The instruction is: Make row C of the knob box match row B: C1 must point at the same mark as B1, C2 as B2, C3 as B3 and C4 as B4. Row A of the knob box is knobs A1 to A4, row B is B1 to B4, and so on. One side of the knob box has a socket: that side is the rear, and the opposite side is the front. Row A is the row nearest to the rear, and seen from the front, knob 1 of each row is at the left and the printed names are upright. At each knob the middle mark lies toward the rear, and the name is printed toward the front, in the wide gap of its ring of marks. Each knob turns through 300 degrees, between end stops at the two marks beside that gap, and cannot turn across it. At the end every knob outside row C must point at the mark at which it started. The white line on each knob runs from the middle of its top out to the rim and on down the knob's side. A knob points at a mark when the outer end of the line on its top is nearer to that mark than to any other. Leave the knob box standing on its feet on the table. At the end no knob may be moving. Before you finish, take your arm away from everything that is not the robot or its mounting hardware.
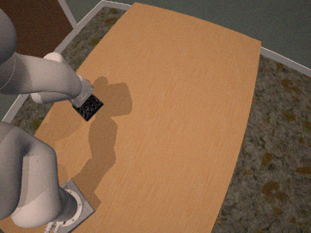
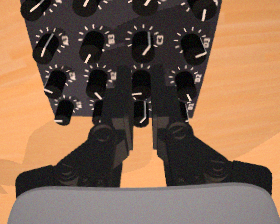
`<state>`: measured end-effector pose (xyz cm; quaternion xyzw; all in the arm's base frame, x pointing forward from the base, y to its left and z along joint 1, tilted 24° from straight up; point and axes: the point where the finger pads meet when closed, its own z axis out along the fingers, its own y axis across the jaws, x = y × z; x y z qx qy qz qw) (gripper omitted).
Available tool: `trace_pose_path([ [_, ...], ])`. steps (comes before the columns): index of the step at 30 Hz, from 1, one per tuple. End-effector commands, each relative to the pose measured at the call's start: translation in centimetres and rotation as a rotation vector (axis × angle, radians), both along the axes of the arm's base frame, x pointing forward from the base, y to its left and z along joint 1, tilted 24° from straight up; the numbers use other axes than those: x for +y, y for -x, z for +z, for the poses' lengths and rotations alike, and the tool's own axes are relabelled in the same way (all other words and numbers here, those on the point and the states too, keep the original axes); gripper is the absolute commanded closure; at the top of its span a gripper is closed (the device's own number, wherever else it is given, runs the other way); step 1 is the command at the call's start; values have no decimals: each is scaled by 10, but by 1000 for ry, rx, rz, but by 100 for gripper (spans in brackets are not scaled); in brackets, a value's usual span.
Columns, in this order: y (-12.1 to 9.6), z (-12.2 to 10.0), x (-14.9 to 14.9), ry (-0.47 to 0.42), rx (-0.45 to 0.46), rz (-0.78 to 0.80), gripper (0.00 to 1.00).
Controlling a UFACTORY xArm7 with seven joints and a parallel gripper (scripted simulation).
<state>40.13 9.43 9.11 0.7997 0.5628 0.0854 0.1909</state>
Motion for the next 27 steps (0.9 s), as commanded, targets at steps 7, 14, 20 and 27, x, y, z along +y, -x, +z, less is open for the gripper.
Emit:
trace_pose_path([
  [7,-1,1,1,56,32,148,92],
  [14,-1,1,1,93,54,244,92],
  [20,-1,1,1,143,84,374,92],
  [27,-1,1,1,198,116,517,92],
])
